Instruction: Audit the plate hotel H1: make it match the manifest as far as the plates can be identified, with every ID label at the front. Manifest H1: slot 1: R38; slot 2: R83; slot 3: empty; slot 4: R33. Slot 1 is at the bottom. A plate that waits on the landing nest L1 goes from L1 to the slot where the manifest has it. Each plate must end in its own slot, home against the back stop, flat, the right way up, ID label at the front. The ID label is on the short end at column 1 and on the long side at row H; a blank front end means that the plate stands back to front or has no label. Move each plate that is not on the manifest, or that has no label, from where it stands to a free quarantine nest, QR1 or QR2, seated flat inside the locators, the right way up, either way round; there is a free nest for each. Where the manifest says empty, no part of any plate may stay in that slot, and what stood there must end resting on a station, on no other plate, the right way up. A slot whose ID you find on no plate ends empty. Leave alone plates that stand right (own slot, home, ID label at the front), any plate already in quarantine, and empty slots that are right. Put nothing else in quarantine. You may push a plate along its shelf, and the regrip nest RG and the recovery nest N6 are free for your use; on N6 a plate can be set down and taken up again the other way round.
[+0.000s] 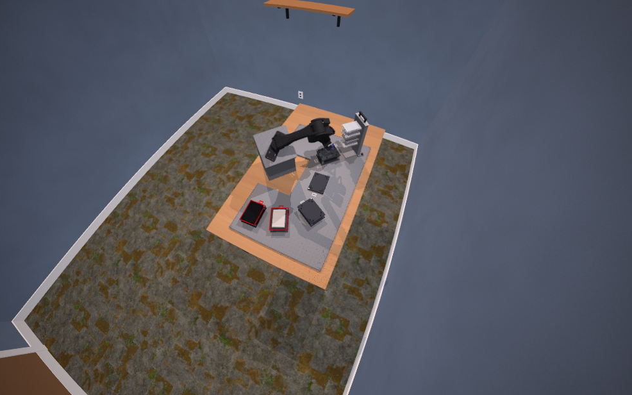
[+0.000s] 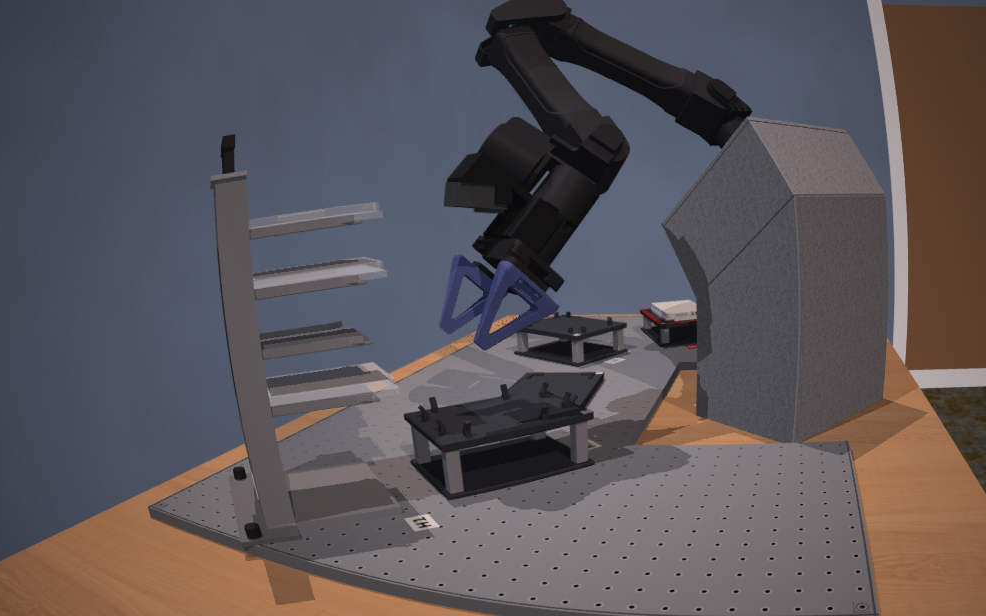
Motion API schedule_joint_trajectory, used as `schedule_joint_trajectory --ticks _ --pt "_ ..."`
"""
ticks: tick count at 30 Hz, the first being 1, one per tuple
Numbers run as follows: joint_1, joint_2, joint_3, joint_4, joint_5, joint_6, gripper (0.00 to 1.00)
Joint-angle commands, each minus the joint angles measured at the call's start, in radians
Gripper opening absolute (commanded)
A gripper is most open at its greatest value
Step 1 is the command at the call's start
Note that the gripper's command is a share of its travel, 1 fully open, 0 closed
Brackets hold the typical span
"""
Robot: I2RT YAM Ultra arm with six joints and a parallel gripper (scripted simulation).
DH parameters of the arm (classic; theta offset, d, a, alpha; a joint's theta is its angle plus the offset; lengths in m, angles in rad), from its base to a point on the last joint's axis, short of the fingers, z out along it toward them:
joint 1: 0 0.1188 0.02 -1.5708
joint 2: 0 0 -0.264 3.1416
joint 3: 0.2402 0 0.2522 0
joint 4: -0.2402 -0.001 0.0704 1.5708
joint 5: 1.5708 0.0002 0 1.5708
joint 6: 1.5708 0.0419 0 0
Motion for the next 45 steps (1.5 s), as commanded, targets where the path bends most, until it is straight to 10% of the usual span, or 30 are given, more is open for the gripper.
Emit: schedule_joint_trajectory --ticks 1,16,45 --pt "-0.007 0.025 0.023 0.033 -0.024 -0.014 1.0" --pt "-0.049 0.106 0.047 0.1 -0.057 -0.04 1.0" --pt "-0.027 0.126 0.159 -0.031 -0.056 -0.035 1.0"
